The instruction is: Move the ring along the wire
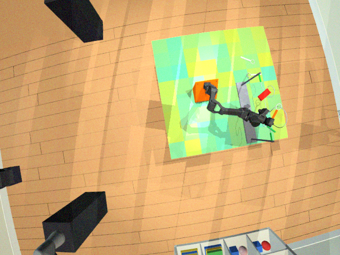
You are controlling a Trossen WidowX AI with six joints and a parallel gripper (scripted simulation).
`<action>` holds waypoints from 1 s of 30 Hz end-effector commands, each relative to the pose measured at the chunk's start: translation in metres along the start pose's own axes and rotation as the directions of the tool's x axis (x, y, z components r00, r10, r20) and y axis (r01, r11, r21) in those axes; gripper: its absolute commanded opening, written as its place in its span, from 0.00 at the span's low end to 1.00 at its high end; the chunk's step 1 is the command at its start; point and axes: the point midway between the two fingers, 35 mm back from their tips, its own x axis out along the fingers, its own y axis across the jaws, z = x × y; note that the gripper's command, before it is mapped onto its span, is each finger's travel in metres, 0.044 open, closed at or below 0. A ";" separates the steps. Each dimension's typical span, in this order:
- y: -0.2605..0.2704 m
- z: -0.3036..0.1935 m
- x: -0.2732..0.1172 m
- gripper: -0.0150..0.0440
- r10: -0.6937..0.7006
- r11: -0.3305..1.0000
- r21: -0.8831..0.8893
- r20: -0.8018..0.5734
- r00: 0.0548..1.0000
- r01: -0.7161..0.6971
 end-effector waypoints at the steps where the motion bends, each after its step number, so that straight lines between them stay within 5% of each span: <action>1: -0.003 0.000 0.000 0.00 -0.033 0.998 -0.050 0.010 0.999 0.033; 30: -0.014 0.002 0.000 0.00 -0.193 0.912 -0.352 0.084 0.978 0.211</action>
